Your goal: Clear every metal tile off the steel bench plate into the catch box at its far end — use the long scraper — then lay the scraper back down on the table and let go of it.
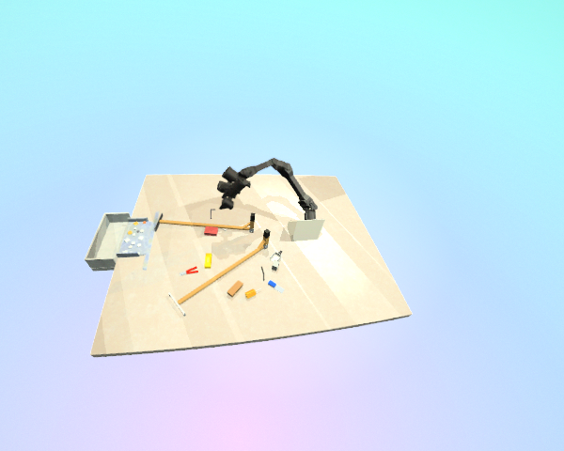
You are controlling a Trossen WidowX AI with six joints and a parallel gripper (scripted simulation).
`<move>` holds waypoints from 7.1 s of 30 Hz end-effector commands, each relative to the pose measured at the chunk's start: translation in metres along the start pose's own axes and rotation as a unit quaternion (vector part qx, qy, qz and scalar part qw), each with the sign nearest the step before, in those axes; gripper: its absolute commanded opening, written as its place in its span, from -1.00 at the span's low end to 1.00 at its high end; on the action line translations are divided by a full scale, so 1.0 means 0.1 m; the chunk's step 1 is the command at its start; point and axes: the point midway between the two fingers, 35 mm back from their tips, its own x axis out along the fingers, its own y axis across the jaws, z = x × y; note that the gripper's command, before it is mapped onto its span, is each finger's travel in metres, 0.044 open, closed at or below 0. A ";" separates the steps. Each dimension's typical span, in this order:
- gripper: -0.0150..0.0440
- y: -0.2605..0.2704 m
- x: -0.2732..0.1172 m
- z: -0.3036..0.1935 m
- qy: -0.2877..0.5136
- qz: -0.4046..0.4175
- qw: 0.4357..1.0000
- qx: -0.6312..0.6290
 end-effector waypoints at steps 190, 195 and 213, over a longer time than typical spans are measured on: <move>1.00 -0.04 -0.37 -2.13 -0.010 0.003 1.000 0.006; 1.00 -0.04 -0.28 -2.12 -0.010 0.004 1.000 0.006; 1.00 -0.06 0.01 -2.12 -0.013 0.001 1.000 0.006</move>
